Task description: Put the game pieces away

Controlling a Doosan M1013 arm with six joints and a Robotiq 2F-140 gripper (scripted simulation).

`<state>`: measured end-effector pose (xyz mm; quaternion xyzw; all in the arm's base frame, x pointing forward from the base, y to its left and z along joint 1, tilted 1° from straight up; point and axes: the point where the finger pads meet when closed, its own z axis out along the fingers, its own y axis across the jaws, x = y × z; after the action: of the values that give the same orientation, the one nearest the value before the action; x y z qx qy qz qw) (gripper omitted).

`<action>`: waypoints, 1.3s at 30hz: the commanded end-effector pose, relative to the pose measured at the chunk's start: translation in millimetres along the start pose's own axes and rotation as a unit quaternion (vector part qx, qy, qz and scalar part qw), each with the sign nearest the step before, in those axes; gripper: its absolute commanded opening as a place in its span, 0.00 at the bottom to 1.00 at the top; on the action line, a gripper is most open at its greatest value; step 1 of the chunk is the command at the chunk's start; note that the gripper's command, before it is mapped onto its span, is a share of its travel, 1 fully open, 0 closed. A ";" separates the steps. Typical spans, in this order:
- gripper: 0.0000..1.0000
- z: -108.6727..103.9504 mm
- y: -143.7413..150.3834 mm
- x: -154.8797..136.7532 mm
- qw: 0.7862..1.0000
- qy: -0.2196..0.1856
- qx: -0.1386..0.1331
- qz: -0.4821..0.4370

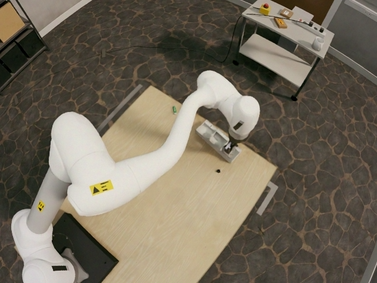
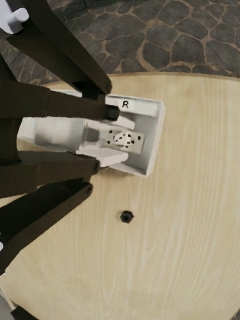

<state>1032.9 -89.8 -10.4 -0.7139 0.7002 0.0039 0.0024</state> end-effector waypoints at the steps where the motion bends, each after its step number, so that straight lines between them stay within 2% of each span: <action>1: 0.27 -5.1 -0.6 -0.1 1.000 0.000 0.001 0.000; 16: 0.27 -23.8 -0.5 -0.1 1.000 0.000 0.001 0.000; 22: 0.27 -40.2 -0.5 -0.1 1.000 0.000 0.001 0.000; 28: 0.27 -40.2 -0.5 0.0 1.000 0.000 0.001 0.000; 29: 1.00 -44.2 -0.4 0.0 1.000 0.000 0.001 0.000; 39: 1.00 -76.2 -0.4 0.0 1.000 0.000 0.001 0.000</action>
<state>1032.9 -90.4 54.6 -0.7139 0.7002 0.0040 0.0023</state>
